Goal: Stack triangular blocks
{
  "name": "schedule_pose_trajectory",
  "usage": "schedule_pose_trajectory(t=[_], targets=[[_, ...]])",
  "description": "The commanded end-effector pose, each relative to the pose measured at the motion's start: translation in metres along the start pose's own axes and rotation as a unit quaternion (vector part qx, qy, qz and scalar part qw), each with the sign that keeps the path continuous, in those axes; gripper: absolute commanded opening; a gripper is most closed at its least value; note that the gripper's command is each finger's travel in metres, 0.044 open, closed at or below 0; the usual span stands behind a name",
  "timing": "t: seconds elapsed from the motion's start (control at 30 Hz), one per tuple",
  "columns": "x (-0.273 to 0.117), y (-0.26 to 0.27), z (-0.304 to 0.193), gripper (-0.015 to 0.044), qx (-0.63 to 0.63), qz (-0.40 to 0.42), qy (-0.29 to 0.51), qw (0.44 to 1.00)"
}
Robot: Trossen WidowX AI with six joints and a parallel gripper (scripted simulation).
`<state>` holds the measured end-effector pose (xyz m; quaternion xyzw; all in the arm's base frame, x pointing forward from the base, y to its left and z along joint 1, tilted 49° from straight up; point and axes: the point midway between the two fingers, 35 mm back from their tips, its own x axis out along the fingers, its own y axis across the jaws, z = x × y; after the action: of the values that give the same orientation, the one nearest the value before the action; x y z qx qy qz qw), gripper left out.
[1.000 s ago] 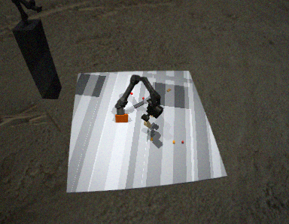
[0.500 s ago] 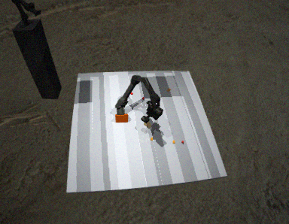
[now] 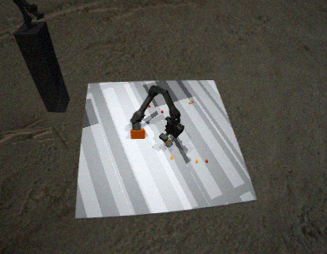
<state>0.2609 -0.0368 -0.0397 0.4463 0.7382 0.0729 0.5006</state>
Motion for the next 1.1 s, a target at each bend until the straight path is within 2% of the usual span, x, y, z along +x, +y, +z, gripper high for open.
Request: schedule_pose_trajectory(t=[0.0,1.07], targets=[[0.008,-0.001,-0.002,0.0440,0.003,0.002,0.002,1.000],[0.056,-0.003,-0.013,0.0440,0.003,0.004,0.005,1.000]])
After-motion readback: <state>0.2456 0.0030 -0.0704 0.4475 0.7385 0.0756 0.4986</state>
